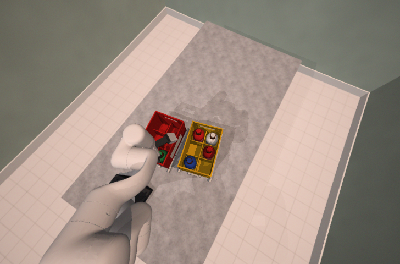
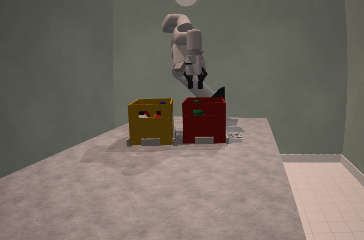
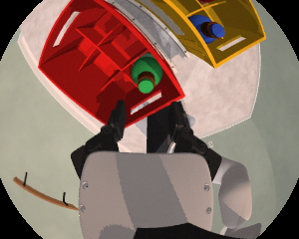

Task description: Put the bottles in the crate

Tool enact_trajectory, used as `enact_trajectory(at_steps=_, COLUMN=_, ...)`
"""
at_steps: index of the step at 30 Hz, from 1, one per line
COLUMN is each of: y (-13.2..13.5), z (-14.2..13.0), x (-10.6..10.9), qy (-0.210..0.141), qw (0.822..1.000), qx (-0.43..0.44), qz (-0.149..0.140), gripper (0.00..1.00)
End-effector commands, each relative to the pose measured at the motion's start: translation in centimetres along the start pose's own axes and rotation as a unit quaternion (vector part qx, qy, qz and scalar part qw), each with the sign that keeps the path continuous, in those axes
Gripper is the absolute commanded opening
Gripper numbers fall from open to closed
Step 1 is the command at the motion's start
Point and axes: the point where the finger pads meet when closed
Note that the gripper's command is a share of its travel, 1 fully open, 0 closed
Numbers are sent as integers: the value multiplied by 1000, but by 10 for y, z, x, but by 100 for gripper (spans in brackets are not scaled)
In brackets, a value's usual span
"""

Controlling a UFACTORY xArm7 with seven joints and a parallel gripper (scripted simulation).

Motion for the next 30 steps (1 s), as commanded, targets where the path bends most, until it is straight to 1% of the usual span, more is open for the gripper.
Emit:
enact_trajectory(at_steps=1, y=0, z=4, x=2, qy=1, qw=1000, qx=0, qz=1, gripper=65)
enact_trajectory(at_steps=15, y=20, z=71, x=2, qy=1, qw=1000, qx=0, qz=1, gripper=65)
enact_trajectory(at_steps=17, y=20, z=71, x=2, qy=1, qw=1000, qx=0, qz=1, gripper=65)
enact_trajectory(at_steps=30, y=38, z=134, x=2, qy=1, qw=1000, qx=0, qz=1, gripper=65)
Point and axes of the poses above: the point where the finger pads meet when closed, its own x axis back along the fingers, its own y axis across the jaws, z = x × y, and after that the axes turned 8 degrees about x, right-handed
